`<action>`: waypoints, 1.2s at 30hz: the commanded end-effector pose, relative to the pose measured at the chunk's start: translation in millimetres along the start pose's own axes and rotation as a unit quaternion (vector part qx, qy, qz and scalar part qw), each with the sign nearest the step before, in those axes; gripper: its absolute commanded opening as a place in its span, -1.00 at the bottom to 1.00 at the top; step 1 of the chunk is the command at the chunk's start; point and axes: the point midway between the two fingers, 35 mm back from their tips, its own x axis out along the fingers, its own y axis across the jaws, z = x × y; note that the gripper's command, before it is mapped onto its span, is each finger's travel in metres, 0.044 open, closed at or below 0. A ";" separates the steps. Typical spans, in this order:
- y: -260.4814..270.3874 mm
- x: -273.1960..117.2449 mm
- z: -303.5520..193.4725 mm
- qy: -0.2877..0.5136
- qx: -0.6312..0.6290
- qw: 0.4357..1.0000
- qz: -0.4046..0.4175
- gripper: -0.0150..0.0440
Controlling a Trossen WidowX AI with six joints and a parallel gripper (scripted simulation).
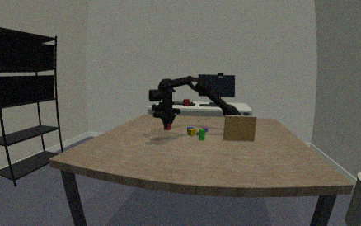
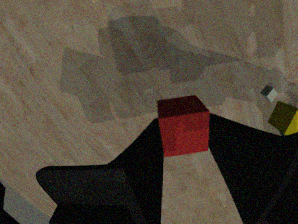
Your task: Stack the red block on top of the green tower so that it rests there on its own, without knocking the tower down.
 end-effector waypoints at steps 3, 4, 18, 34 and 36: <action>0.9 -23.7 -0.3 0.002 0.002 1.000 0.001 -0.49; 0.9 -27.1 -0.3 0.002 0.002 1.000 0.001 -0.49; -1.3 -53.1 -0.6 -0.006 -0.007 1.000 0.008 -0.49; -19.4 -65.7 -40.5 -0.001 -0.007 1.000 0.010 -0.49; -22.3 -66.7 -45.9 -0.001 -0.007 1.000 0.010 -0.49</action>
